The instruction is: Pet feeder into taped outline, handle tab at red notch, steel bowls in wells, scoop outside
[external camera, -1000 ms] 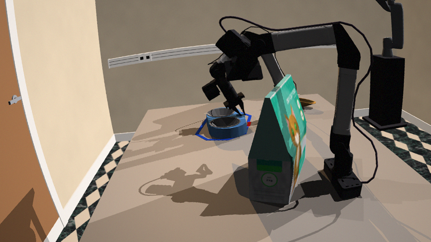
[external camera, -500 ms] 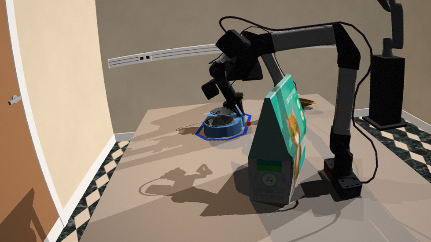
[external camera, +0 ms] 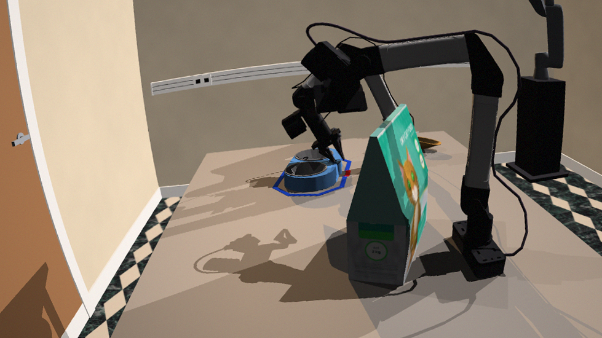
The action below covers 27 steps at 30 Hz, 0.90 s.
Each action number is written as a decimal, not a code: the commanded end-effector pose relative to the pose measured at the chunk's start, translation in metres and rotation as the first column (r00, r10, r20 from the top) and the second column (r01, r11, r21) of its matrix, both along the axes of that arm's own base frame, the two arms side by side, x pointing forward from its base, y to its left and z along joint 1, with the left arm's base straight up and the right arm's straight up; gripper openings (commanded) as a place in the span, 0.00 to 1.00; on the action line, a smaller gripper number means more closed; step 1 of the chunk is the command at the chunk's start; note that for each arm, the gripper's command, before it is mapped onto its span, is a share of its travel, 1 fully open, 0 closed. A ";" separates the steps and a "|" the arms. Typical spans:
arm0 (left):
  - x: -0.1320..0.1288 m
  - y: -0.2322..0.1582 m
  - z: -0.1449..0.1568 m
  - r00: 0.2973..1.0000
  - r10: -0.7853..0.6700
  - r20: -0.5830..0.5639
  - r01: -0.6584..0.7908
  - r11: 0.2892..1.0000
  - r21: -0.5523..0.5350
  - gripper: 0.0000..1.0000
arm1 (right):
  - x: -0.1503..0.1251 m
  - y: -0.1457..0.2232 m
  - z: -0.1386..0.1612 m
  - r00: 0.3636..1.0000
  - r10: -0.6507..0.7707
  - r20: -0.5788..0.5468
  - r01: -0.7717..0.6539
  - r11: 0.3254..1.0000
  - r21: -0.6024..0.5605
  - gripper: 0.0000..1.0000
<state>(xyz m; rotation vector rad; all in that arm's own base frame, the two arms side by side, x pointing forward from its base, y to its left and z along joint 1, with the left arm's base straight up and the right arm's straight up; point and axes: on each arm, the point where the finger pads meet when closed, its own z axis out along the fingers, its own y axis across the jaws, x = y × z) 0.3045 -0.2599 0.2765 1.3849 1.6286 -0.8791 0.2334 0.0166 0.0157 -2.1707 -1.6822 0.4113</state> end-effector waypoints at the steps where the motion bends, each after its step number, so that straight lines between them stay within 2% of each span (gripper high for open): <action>1: -0.001 0.000 0.004 1.000 -0.004 0.012 0.004 1.000 -0.006 1.00 | 0.013 -0.005 0.003 0.998 -0.041 0.048 0.041 0.999 -0.016 0.33; 2: -0.001 0.000 0.004 1.000 -0.004 0.012 0.004 1.000 -0.006 1.00 | 0.017 -0.007 0.012 0.997 -0.038 0.074 0.039 0.999 -0.022 0.33; 6: -0.001 0.000 0.004 1.000 -0.004 0.012 0.004 1.000 -0.006 1.00 | 0.014 -0.009 0.013 0.999 -0.038 0.011 0.038 0.999 -0.025 0.33; 12: -0.001 0.000 0.004 1.000 -0.004 0.012 0.004 1.000 -0.006 1.00 | 0.019 -0.011 0.016 0.999 -0.037 -0.007 0.037 0.999 -0.026 0.33; 14: -0.001 0.000 0.004 1.000 -0.004 0.012 0.004 1.000 -0.006 1.00 | 0.023 -0.012 0.024 0.999 -0.037 -0.008 0.037 0.999 -0.026 0.33; 16: -0.001 0.000 0.004 1.000 -0.004 0.012 0.004 1.000 -0.006 1.00 | 0.027 -0.008 0.042 0.998 -0.043 0.040 0.044 0.999 -0.019 0.33; 20: -0.001 0.000 0.004 1.000 -0.004 0.012 0.004 1.000 -0.006 1.00 | 0.042 -0.007 0.044 0.992 0.019 0.121 -0.025 0.999 0.045 0.78; 22: -0.001 0.000 0.004 1.000 -0.004 0.012 0.004 1.000 -0.006 1.00 | 0.049 -0.012 0.047 0.972 0.121 0.202 -0.135 0.989 0.057 1.00; 26: -0.001 0.000 0.004 1.000 -0.004 0.012 0.004 1.000 -0.006 1.00 | 0.044 -0.013 0.062 0.878 0.341 0.337 -0.377 0.925 0.049 1.00; 27: -0.001 0.000 0.004 1.000 -0.004 0.012 0.004 1.000 -0.006 1.00 | 0.044 -0.013 0.062 0.878 0.341 0.337 -0.377 0.925 0.049 1.00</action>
